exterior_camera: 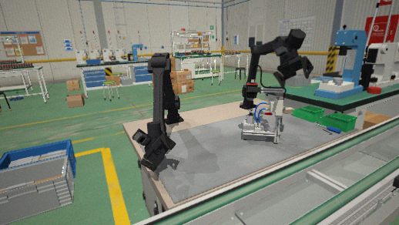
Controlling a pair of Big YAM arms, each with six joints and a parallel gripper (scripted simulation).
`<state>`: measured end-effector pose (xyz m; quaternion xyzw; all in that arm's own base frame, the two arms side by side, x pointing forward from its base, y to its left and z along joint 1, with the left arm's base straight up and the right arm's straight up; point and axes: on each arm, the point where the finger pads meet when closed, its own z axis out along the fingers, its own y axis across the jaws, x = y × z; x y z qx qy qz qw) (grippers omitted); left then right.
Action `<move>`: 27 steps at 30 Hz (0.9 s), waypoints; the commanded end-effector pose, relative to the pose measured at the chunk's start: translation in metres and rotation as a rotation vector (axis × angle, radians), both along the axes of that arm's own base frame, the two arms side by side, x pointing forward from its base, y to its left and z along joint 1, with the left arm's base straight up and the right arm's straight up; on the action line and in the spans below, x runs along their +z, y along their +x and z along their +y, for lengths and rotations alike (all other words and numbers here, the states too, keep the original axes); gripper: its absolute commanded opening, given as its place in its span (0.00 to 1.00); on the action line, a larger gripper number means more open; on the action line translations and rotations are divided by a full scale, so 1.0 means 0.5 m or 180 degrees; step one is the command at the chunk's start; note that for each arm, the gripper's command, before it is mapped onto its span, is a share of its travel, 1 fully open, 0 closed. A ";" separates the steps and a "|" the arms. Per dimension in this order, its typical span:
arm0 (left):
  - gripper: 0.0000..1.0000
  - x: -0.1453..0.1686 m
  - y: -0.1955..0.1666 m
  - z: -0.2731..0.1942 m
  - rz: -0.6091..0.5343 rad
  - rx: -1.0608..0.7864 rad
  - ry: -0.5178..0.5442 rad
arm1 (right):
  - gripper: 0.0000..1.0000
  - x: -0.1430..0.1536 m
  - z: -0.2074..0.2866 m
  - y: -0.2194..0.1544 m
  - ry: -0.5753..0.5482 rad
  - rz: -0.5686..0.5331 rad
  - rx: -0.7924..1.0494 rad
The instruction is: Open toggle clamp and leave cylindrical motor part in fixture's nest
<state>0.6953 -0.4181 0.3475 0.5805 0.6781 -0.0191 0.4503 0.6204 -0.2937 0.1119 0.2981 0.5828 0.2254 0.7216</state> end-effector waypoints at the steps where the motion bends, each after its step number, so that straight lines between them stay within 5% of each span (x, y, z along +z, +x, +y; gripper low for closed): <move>1: 1.00 0.030 -0.001 0.000 -0.0064 0.0003 -0.0043 | 1.00 0.026 -0.003 0.004 -0.0043 -0.0071 -0.0005; 18: 1.00 0.030 -0.001 0.000 -0.0064 0.0003 -0.0043 | 1.00 0.026 -0.003 0.004 -0.0043 -0.0071 -0.0005; 27: 0.00 -0.002 0.030 0.096 -0.0576 -0.0027 0.0045 | 1.00 0.092 0.195 0.027 -0.0823 0.0296 0.0603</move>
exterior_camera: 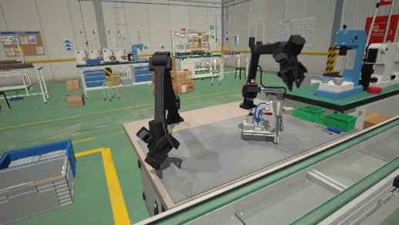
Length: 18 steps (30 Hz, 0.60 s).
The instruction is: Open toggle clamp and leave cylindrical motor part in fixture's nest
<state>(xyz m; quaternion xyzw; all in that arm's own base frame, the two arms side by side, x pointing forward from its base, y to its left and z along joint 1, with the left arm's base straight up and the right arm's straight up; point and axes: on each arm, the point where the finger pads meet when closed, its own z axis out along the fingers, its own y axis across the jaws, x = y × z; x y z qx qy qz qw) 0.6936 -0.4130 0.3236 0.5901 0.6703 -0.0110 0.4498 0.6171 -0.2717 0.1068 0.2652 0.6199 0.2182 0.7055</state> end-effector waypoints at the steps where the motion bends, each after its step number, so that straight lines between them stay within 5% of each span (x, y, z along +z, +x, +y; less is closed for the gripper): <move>1: 0.00 0.037 0.036 0.100 -0.0589 0.0019 -0.0012 | 1.00 0.111 0.179 0.033 -0.0694 0.0126 0.0541; 18: 0.00 -0.091 0.005 0.323 -0.1515 0.0145 0.0245 | 1.00 0.221 0.590 -0.090 -0.1866 0.0161 0.2177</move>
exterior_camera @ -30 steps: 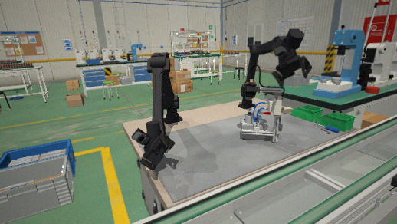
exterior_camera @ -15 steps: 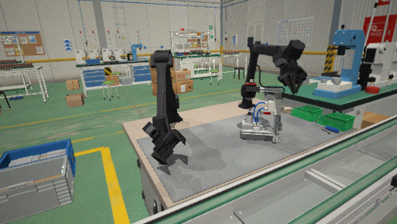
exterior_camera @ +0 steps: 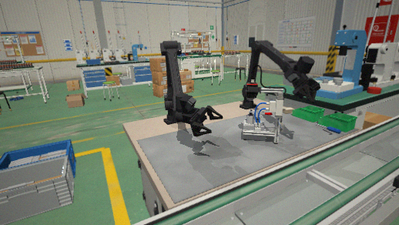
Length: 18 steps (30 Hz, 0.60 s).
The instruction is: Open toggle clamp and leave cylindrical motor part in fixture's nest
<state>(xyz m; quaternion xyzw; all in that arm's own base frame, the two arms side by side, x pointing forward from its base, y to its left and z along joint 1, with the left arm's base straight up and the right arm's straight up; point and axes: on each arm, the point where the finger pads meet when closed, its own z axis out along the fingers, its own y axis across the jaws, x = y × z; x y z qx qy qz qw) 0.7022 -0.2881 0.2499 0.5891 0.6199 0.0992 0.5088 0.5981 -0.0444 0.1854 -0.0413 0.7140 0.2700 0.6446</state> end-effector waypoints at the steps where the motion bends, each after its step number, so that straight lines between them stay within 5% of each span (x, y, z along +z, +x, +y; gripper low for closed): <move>1: 0.00 0.047 -0.021 0.085 -0.0757 -0.0015 0.0049 | 1.00 0.070 0.158 -0.067 -0.0671 -0.0089 0.0595; 6: 0.00 0.010 -0.054 0.098 -0.0923 -0.0082 0.0171 | 1.00 0.085 0.221 -0.111 -0.0811 -0.0162 0.0910; 18: 0.00 -0.164 -0.302 0.041 -0.1612 -0.0753 0.0665 | 1.00 0.141 0.409 -0.317 -0.1070 -0.0493 0.2095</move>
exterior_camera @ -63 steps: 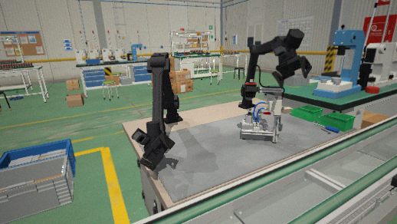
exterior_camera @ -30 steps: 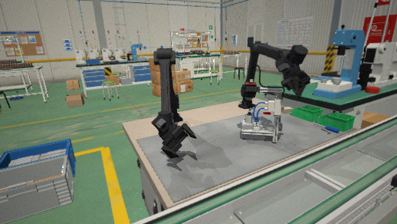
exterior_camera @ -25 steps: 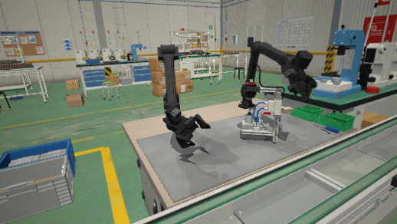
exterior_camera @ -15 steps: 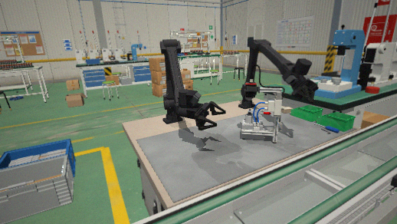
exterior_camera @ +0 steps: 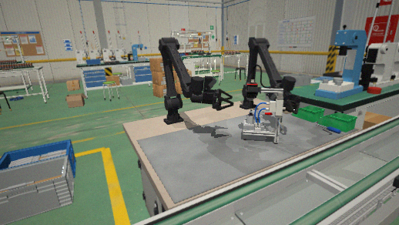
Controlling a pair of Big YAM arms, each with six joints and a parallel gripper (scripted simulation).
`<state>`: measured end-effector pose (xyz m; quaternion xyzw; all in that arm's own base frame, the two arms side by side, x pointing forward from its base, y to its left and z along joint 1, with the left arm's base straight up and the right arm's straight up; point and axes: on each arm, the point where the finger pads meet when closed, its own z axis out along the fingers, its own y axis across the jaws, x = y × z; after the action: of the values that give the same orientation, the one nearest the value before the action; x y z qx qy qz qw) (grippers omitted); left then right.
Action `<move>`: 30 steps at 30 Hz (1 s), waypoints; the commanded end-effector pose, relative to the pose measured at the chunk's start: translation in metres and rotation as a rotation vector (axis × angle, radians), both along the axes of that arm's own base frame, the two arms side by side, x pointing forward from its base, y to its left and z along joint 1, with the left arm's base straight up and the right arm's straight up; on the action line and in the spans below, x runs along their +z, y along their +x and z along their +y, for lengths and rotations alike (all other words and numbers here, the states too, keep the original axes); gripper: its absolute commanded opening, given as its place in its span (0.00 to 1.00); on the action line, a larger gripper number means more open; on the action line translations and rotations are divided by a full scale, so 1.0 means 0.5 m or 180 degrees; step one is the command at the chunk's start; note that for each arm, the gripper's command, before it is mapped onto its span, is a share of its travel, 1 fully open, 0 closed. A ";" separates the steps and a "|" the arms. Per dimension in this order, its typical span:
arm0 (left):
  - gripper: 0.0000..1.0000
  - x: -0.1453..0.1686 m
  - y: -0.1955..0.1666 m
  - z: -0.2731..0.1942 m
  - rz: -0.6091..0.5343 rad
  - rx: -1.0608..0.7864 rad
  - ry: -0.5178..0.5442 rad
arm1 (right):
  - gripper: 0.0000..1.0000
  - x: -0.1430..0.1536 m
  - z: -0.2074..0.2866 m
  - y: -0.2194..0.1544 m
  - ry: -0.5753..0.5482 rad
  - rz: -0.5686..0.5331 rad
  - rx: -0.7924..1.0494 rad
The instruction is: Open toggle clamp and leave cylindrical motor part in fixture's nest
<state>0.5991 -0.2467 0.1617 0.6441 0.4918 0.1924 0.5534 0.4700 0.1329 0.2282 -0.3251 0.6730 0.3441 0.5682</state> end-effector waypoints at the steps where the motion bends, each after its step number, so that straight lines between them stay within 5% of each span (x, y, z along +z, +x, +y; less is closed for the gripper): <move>1: 0.00 0.001 -0.119 -0.044 -0.0745 -0.0399 0.0249 | 1.00 0.059 0.050 -0.064 -0.0227 -0.0239 0.0363; 16: 0.00 -0.086 -0.321 -0.065 -0.1058 -0.0835 0.0500 | 1.00 0.033 0.035 -0.081 -0.0144 -0.0158 0.0590; 30: 0.00 -0.075 -0.301 -0.064 -0.1072 -0.0783 0.0451 | 1.00 0.032 0.034 -0.080 -0.0147 -0.0157 0.0581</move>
<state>0.4385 -0.2728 0.1034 0.7077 0.3133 0.2443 0.5843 0.4207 0.1552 0.2388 -0.4043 0.6366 0.3783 0.5369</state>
